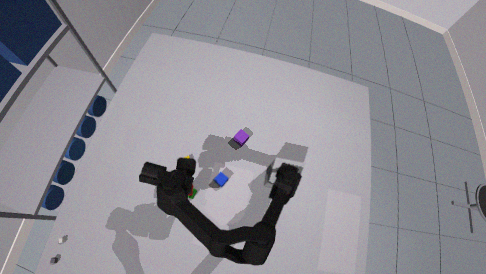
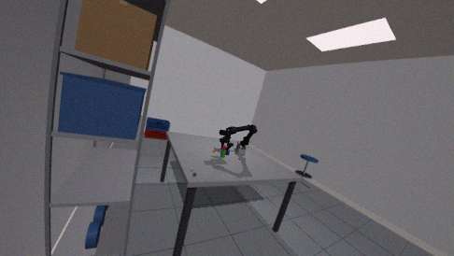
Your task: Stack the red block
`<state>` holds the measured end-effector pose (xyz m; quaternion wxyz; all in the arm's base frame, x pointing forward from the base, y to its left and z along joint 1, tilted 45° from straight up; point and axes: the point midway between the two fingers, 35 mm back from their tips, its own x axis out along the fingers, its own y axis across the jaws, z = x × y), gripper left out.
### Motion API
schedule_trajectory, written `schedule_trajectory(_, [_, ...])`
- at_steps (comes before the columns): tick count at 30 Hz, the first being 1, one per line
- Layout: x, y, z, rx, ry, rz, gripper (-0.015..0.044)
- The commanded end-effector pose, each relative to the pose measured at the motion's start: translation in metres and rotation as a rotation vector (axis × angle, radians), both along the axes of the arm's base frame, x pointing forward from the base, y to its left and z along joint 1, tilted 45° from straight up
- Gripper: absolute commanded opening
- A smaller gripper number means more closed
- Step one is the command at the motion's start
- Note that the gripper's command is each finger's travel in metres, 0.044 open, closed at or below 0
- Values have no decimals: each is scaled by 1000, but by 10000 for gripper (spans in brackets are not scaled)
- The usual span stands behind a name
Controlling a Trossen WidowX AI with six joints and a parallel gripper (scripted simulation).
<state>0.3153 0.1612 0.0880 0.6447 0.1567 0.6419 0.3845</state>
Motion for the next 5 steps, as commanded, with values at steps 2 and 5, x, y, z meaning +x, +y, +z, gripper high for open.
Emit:
schedule_trajectory(2, [0,0,0,0,0,0,440])
schedule_trajectory(5, [0,0,0,0,0,0,440])
